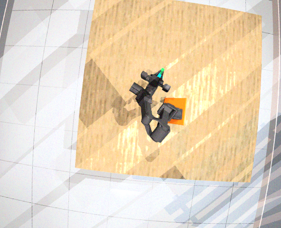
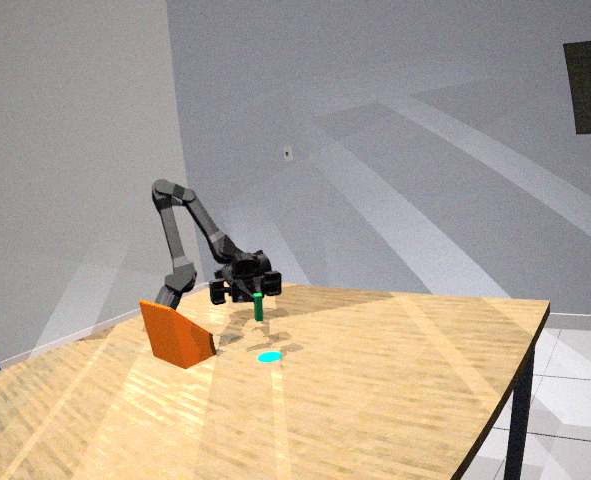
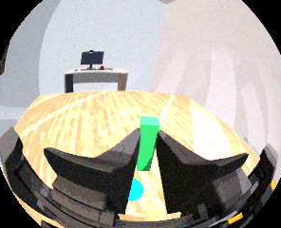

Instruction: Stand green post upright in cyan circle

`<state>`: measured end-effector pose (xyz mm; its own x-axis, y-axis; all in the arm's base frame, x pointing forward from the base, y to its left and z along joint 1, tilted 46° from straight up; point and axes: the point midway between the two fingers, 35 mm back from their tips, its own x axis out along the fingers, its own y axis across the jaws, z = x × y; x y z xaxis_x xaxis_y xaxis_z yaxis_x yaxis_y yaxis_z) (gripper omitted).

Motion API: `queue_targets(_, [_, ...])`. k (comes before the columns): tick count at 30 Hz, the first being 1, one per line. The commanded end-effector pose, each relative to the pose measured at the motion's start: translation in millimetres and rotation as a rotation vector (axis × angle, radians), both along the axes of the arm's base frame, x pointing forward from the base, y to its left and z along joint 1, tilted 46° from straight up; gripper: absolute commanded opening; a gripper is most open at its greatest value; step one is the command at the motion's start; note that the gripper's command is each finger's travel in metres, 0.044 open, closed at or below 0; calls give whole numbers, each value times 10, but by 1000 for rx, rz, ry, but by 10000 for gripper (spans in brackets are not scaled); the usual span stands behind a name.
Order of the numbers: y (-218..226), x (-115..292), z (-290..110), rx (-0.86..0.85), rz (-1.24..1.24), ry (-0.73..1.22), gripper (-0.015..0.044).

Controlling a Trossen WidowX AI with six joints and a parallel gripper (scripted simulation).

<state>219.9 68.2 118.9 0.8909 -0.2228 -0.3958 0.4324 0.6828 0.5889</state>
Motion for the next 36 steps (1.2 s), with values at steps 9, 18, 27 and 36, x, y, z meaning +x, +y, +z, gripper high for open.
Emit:
queue_targets(9, [-10, -46, 60, 58, -34, -90, 23])
queue_targets(18, [-10, -51, 66, 65, -37, -99, 23])
queue_targets(27, [-10, -51, 66, 65, -37, -99, 23])
queue_targets(36, [84, -28, 2, 74, -44, -101, 23])
